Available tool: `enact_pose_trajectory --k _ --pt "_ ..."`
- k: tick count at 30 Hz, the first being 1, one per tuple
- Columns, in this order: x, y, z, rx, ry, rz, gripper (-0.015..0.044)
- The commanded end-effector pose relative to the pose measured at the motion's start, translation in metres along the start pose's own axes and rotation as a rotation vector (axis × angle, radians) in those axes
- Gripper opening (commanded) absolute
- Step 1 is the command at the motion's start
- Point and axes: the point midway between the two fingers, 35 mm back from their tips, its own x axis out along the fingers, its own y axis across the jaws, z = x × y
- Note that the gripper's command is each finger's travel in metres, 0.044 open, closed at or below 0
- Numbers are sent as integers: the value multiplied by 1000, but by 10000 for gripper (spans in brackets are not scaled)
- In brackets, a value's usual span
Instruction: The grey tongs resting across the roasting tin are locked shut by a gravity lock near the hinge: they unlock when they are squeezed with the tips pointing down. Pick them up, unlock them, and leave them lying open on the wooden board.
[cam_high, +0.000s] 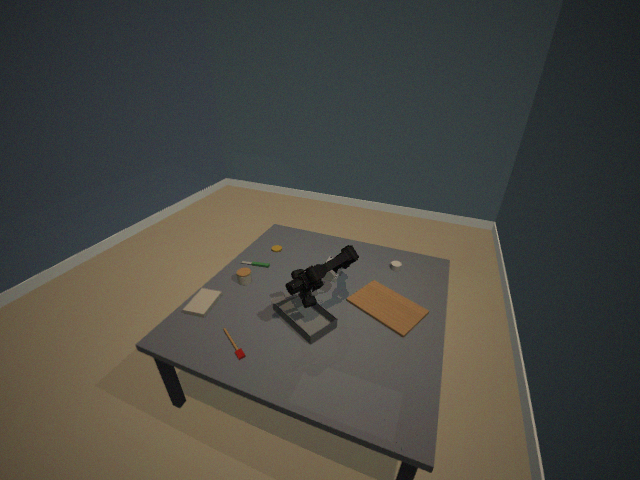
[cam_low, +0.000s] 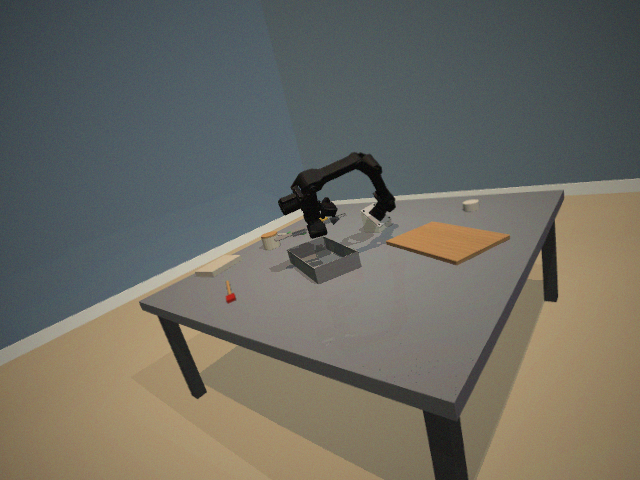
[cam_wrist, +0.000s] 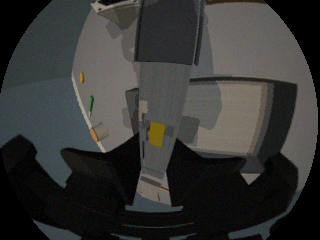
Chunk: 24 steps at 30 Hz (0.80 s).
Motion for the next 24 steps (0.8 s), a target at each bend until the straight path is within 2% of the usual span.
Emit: enact_pose_trajectory --k 1,7,24 --pt "-2 1 0 -5 1 8 -150" --pt "0 2 1 -4 -6 -55 -150" --pt "5 6 3 -3 -2 -494 -150"
